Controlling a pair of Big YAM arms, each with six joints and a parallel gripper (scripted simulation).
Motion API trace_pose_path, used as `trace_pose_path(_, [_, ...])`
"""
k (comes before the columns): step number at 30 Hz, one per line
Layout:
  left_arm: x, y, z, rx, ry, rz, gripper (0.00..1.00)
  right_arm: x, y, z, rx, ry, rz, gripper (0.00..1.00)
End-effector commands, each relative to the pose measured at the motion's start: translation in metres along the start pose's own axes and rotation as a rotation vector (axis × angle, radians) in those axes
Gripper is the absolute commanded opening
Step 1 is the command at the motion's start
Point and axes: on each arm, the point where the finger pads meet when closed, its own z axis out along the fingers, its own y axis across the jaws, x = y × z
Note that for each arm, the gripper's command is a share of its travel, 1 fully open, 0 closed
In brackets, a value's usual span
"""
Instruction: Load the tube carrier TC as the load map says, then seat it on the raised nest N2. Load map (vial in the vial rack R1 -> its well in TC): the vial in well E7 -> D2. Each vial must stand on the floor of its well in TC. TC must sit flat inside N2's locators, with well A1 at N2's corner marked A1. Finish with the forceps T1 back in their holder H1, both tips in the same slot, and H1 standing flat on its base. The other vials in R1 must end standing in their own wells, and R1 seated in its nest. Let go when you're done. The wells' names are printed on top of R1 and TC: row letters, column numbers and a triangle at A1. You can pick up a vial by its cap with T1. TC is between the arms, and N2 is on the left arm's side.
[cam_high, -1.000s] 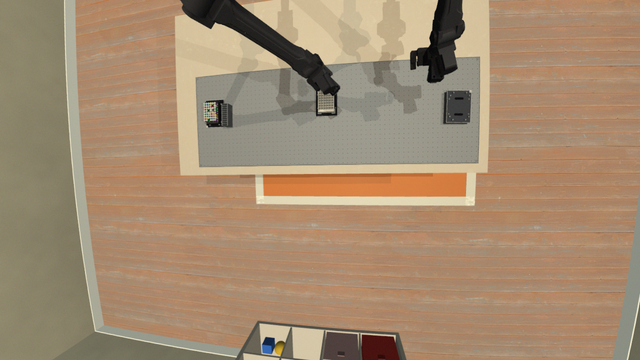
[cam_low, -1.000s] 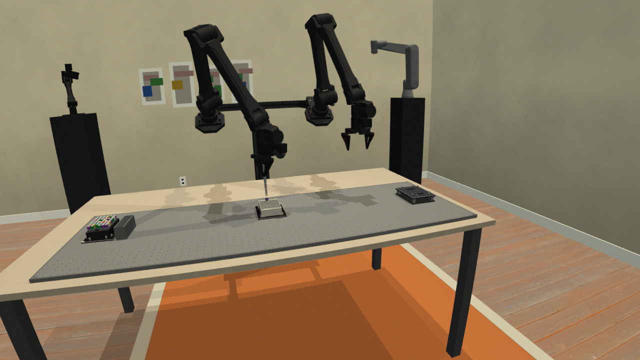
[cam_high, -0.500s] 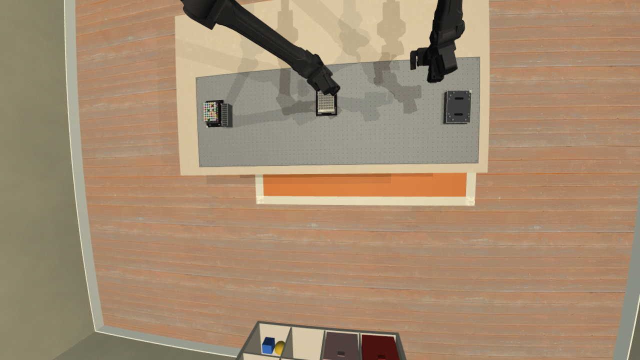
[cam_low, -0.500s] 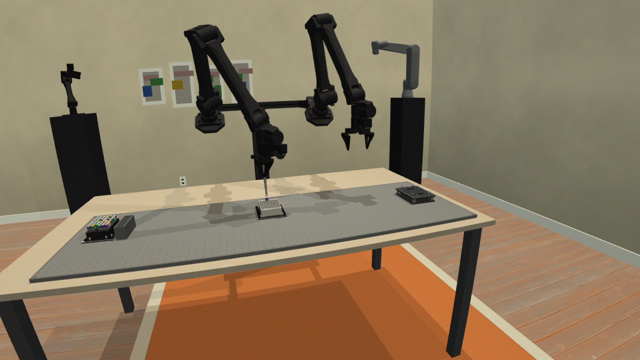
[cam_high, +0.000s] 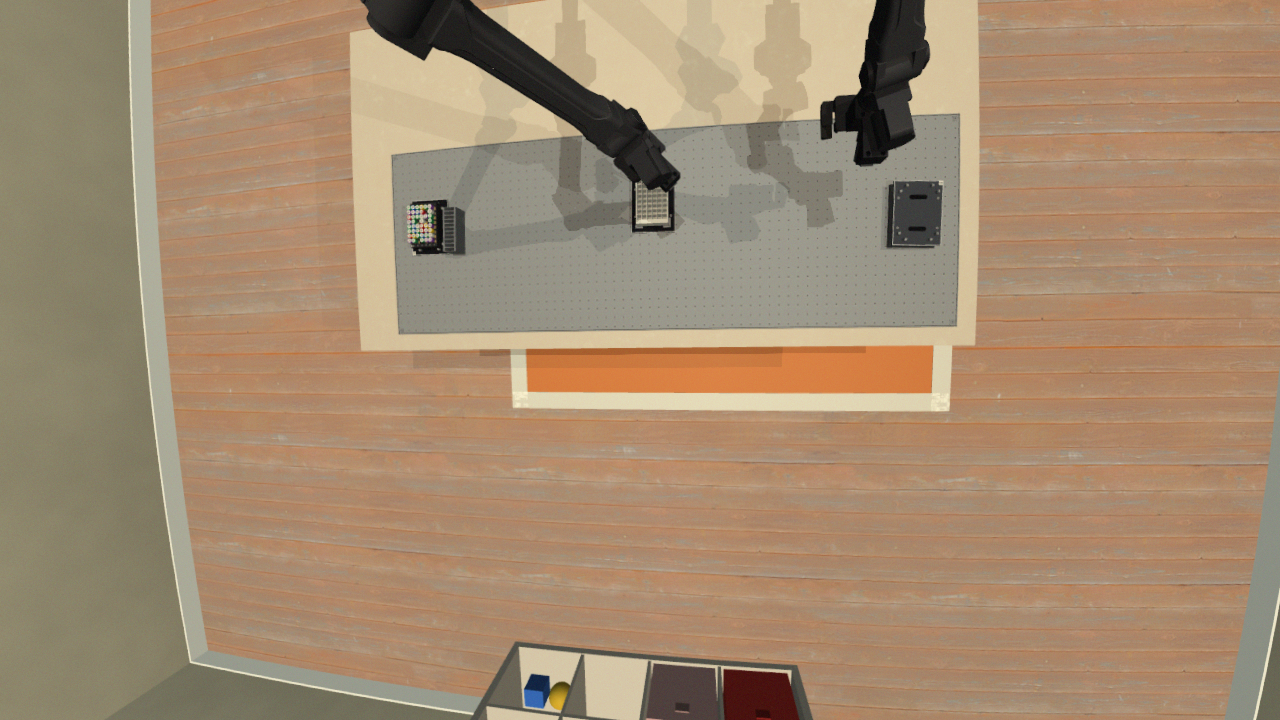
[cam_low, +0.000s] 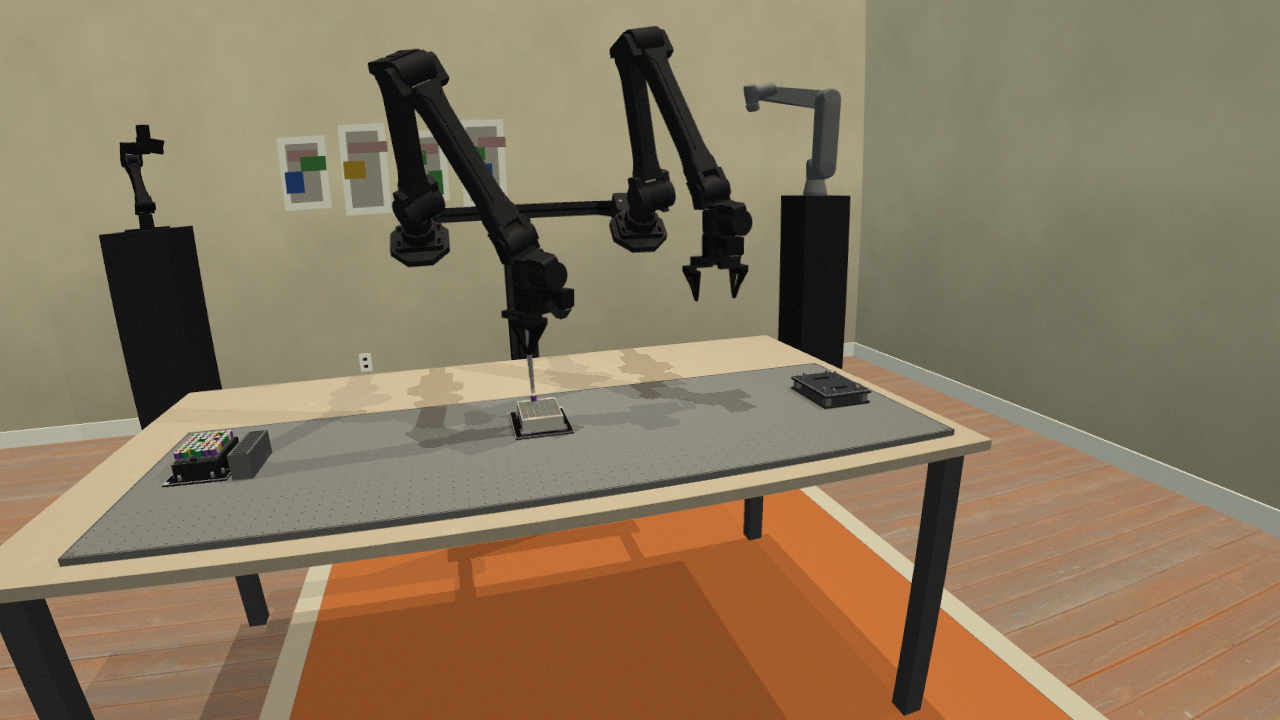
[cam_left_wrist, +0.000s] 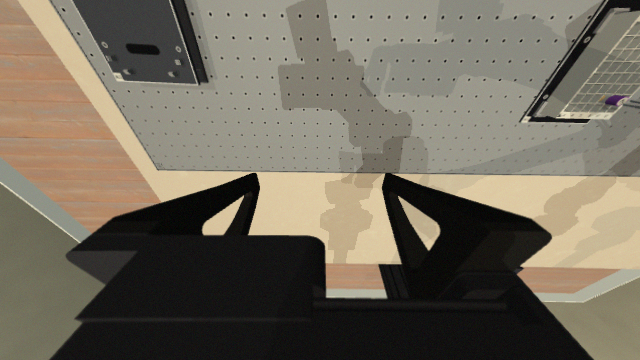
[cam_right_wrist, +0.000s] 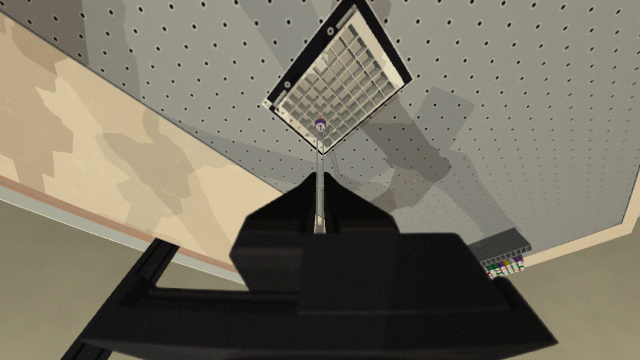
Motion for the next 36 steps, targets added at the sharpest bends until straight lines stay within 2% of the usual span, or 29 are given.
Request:
trace_pose_path(1, [-0.0081,0.0019,-0.0024,-0.003,-0.016,0.015,1.00,-0.0041,-0.0056,0.0103,0.006,0.007,0.005,0.07])
trace_pose_path(36, [-0.0081,0.0019,-0.0024,-0.003,-0.016,0.015,1.00,0.0051,-0.0021,0.0121,0.002,0.019,0.000,0.07])
